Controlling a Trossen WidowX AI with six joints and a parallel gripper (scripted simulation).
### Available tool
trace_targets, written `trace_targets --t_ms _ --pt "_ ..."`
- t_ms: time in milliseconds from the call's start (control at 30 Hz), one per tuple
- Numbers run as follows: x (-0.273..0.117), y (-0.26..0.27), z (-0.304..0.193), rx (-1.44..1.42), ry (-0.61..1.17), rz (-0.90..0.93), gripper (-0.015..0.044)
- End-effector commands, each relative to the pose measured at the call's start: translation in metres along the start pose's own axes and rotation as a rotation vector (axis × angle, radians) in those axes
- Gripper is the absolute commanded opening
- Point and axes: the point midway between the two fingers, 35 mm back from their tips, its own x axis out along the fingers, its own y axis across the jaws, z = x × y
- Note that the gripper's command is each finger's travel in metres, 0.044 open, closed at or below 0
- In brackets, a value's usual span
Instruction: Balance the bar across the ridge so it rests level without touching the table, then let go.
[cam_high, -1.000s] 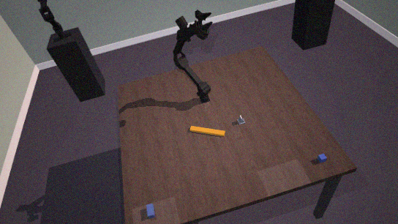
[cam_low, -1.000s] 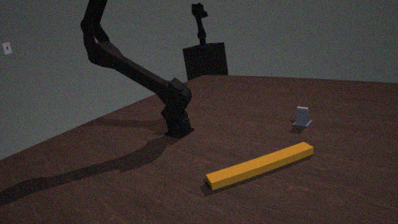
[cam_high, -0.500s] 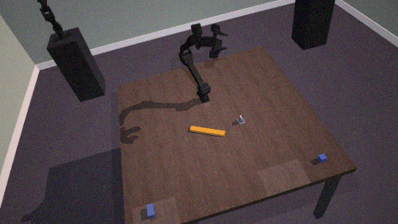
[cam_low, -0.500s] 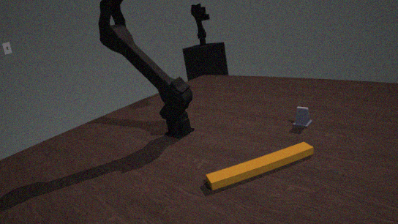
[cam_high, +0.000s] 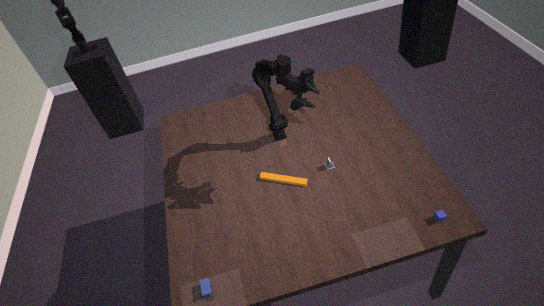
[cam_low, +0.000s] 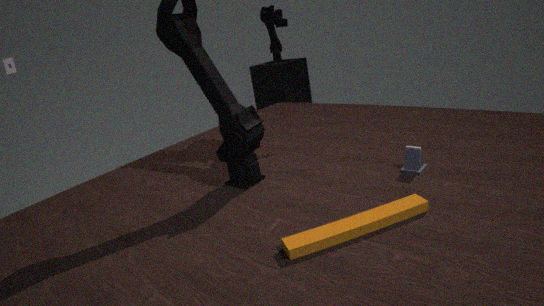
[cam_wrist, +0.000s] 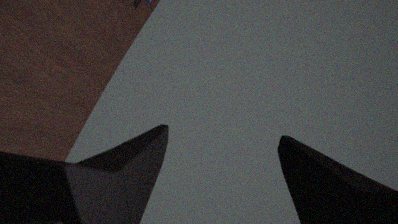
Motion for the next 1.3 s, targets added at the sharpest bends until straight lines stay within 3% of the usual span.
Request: trace_targets --t_ms 0,667,1267 --pt "0.017 0.03 -0.012 0.095 0.026 0.109 0.0315" --pt "0.06 0.175 -0.046 0.592 0.2 0.611 0.0315" --pt "0.046 0.31 -0.056 0.995 0.445 1.087 0.0315"
